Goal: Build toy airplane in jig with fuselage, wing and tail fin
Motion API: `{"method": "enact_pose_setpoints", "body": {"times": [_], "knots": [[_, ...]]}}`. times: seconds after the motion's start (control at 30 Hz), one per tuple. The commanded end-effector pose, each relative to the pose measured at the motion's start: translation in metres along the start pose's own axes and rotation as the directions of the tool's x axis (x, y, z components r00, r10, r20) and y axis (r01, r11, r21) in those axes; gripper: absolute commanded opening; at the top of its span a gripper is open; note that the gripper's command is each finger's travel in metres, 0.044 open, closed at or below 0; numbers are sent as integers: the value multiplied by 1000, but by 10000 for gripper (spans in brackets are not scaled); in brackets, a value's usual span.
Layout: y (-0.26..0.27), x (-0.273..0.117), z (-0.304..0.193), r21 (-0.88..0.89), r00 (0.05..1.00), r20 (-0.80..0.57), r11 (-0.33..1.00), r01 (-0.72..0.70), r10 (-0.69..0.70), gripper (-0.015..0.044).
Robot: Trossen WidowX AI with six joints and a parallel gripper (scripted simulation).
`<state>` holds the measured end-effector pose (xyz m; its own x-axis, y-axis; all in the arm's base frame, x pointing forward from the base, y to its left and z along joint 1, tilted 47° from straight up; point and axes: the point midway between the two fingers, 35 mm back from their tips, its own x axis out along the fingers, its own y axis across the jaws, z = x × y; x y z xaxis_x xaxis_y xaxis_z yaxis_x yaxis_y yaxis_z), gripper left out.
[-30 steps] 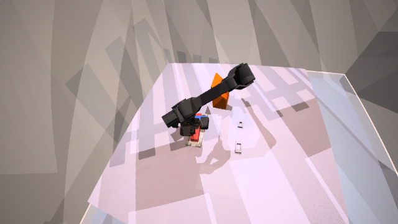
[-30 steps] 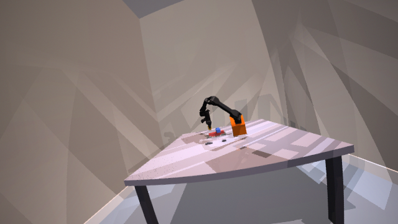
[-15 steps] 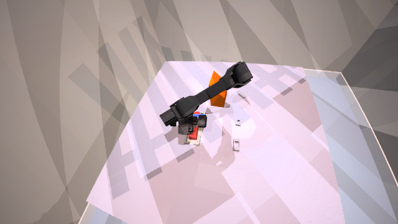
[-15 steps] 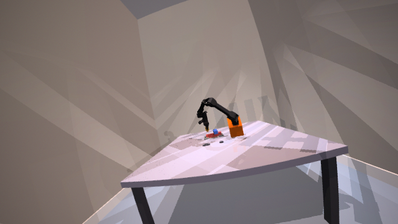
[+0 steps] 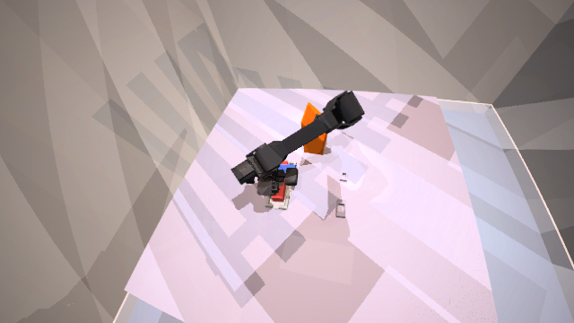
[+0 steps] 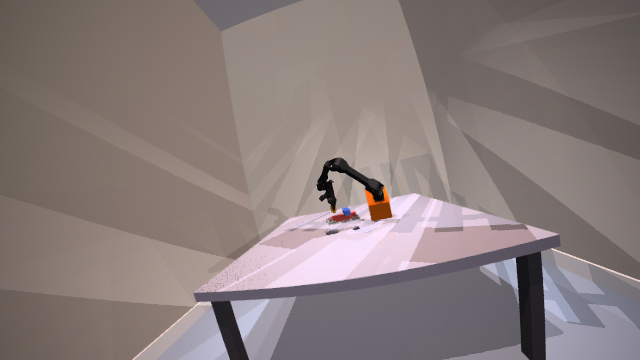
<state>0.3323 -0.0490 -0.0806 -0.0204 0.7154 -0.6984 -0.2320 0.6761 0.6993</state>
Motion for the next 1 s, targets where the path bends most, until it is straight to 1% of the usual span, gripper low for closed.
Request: {"method": "enact_pose_setpoints", "body": {"times": [0.0,0.43,0.6,0.77,0.8,0.83,0.93,0.97], "knots": [[0,8,-1,6,1000,1,1000,-5,5,65],[1,29,-1,6,1000,1,1000,-6,6,65],[1,30,-1,6,1000,1,1000,-6,6,65],[1,28,-1,1,1000,-4,1000,-2,2,31],[1,28,-1,1,1000,-4,1000,-2,2,5],[1,28,-1,1,1000,-4,1000,-2,2,0],[1,28,-1,1,1000,-4,1000,-2,2,0],[1,28,-1,1,1000,-4,1000,-2,2,26]]}}
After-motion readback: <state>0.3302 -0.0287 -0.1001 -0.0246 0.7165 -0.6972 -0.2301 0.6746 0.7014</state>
